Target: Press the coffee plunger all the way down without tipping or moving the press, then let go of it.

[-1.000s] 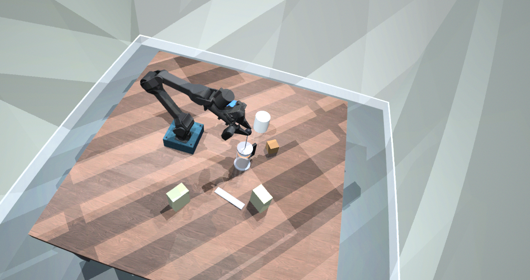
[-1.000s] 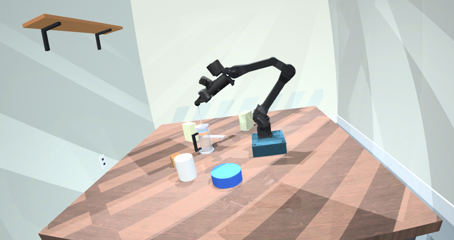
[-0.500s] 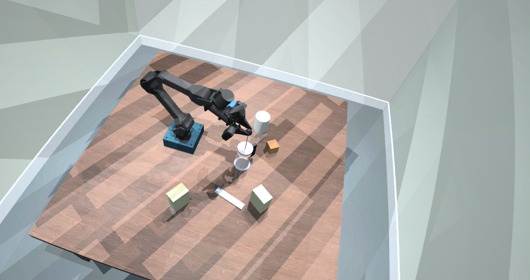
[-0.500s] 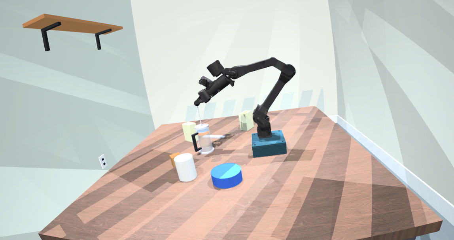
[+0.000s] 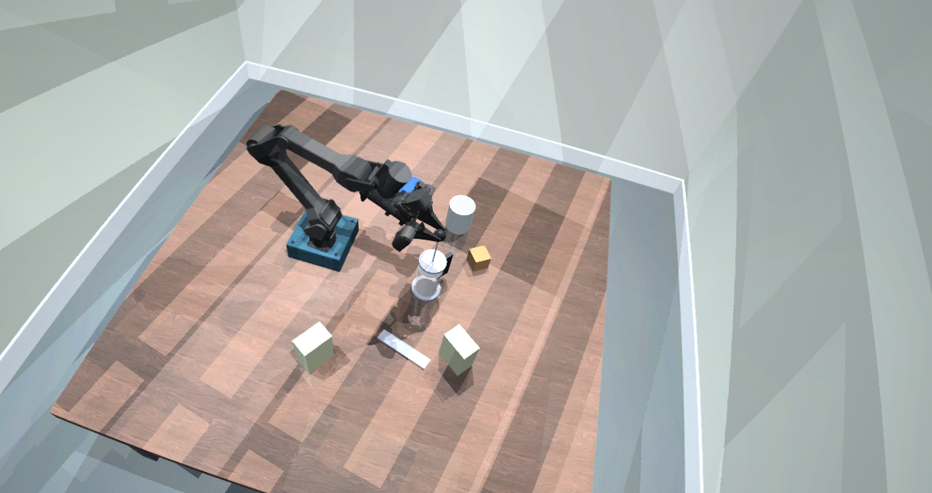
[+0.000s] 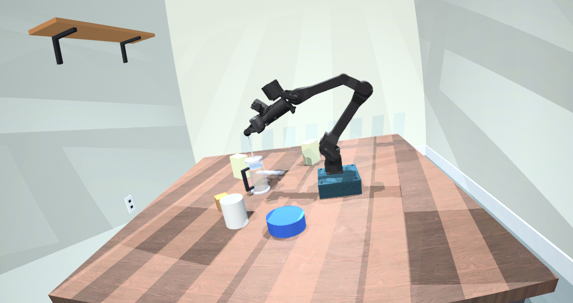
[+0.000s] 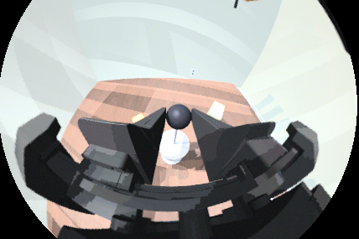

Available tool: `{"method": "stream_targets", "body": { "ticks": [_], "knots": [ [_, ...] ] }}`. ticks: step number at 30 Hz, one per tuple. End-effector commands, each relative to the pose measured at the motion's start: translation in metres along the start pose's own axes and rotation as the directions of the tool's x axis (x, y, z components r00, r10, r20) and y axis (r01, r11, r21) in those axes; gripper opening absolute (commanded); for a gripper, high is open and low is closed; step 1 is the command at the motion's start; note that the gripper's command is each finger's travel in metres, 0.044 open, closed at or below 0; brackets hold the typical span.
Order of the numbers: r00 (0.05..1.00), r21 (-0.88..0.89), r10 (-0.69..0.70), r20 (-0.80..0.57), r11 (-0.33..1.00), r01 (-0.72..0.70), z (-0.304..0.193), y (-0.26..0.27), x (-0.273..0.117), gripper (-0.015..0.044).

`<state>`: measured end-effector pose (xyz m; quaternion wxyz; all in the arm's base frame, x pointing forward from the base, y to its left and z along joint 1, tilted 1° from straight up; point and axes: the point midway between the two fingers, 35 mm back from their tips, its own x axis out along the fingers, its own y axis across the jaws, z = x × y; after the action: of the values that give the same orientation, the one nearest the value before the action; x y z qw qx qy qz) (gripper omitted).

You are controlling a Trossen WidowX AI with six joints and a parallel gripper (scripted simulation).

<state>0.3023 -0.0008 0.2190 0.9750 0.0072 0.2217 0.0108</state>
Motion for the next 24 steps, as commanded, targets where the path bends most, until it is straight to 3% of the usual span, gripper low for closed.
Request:
{"method": "stream_targets", "body": {
  "ticks": [1,24],
  "knots": [
    [0.999,0.006,-0.003,-0.053,1.000,0.004,-0.022,-0.001,0.010,0.0127],
    [0.999,0.006,-0.003,-0.052,1.000,0.004,-0.053,0.000,0.031,0.0127]
  ]
}}
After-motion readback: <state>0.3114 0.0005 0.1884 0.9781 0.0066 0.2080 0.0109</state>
